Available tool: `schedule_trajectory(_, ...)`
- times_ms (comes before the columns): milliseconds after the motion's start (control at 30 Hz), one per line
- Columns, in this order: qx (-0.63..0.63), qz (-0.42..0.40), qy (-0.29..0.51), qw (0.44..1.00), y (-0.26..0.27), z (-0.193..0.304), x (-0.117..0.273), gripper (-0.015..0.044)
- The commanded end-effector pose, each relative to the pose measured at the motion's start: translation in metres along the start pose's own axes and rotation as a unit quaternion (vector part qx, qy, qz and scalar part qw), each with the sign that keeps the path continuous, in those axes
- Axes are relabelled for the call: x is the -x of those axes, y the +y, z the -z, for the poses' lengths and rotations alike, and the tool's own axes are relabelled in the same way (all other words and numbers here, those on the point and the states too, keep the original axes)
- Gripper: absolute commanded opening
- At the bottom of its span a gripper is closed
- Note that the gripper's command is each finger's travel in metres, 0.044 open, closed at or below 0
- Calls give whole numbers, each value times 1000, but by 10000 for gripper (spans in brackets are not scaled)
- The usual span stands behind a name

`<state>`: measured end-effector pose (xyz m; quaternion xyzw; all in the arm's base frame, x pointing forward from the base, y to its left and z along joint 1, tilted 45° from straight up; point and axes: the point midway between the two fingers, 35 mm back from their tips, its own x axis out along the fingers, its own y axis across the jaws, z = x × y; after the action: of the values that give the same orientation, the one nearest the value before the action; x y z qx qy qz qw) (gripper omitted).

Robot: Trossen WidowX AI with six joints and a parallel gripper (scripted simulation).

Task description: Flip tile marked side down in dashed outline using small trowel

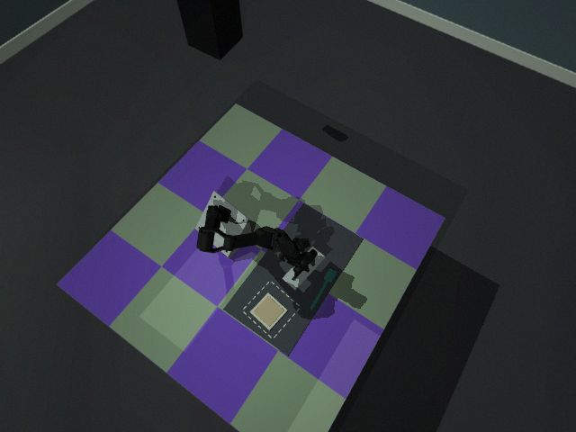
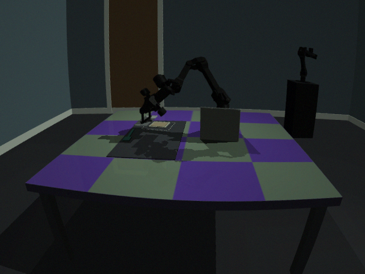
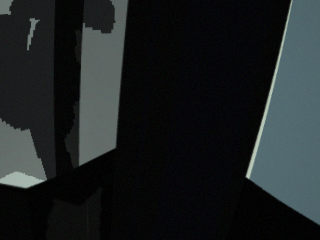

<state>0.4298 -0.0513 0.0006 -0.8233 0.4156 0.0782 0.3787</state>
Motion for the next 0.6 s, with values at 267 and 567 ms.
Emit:
schedule_trajectory(267,-3,3,0,1000,-3,-1,1,0)
schedule_trajectory(567,0,-2,0,1000,1,-1,0,0)
